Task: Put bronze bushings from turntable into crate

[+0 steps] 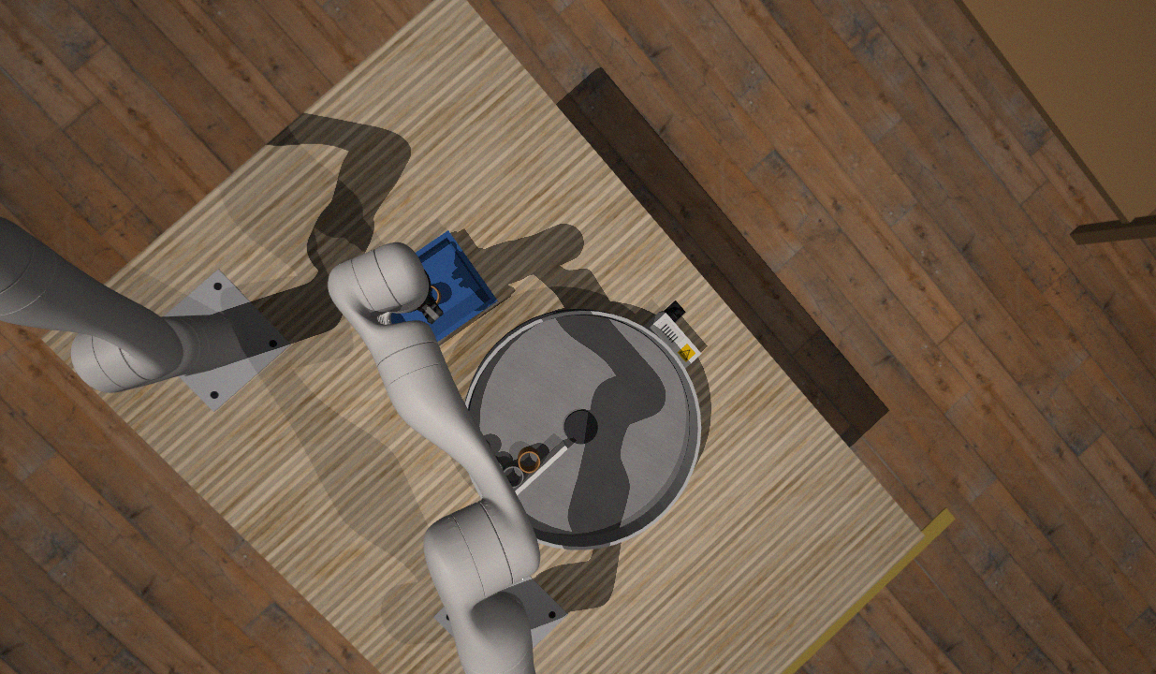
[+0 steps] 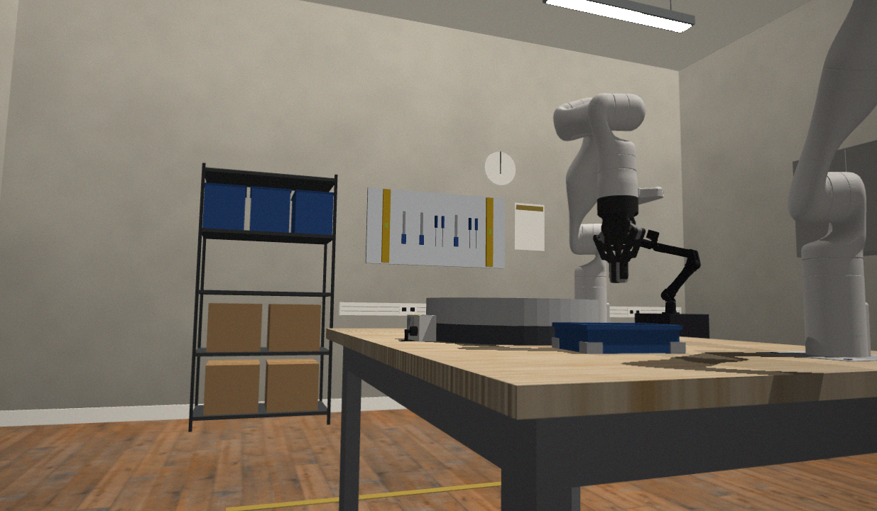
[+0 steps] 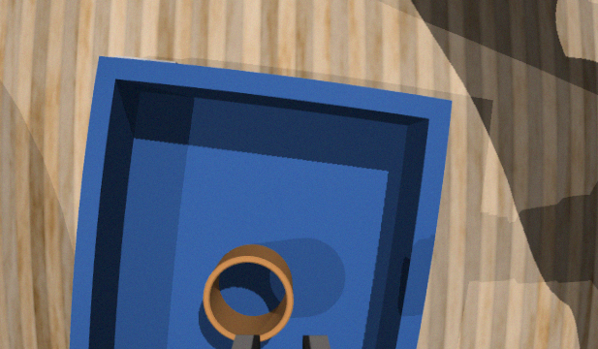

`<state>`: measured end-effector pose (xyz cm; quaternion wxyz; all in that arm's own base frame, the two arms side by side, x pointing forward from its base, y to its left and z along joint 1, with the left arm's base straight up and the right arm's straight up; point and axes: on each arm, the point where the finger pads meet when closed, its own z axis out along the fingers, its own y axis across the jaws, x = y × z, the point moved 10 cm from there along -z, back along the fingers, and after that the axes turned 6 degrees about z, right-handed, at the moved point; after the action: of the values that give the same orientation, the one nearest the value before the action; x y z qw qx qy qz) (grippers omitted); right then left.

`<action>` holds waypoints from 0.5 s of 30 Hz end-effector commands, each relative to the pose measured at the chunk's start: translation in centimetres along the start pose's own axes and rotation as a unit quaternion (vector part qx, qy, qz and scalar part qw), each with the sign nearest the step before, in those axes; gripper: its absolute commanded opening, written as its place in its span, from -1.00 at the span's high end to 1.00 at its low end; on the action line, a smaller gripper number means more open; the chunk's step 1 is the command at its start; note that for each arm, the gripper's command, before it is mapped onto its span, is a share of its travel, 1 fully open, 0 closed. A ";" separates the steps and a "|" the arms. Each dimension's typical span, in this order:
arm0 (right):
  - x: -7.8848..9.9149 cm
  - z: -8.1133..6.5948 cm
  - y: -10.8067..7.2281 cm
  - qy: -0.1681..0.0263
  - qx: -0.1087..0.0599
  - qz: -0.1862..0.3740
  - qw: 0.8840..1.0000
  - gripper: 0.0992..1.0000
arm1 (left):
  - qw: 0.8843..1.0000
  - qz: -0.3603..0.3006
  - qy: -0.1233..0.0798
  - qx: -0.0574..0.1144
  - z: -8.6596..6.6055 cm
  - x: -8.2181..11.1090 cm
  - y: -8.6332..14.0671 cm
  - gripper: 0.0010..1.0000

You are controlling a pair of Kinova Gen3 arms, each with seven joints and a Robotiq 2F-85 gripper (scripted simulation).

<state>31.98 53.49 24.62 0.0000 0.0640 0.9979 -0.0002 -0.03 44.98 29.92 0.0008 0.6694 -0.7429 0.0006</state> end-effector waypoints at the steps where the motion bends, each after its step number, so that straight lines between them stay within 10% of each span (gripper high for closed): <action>1: 0.0 -0.2 0.0 -0.001 -0.001 0.000 1.000 0.75 | 1.000 0.000 -0.001 0.000 -0.1 0.0 0.0 -1.00; 15: 0.2 -0.2 -3.4 0.000 -0.001 0.000 1.000 0.75 | 1.000 0.000 -0.001 0.000 -0.1 0.0 0.0 -1.00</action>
<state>31.64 51.64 24.64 -0.0005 0.0639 0.9980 -0.0011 -0.03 44.98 29.92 0.0008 0.6694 -0.7429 0.0006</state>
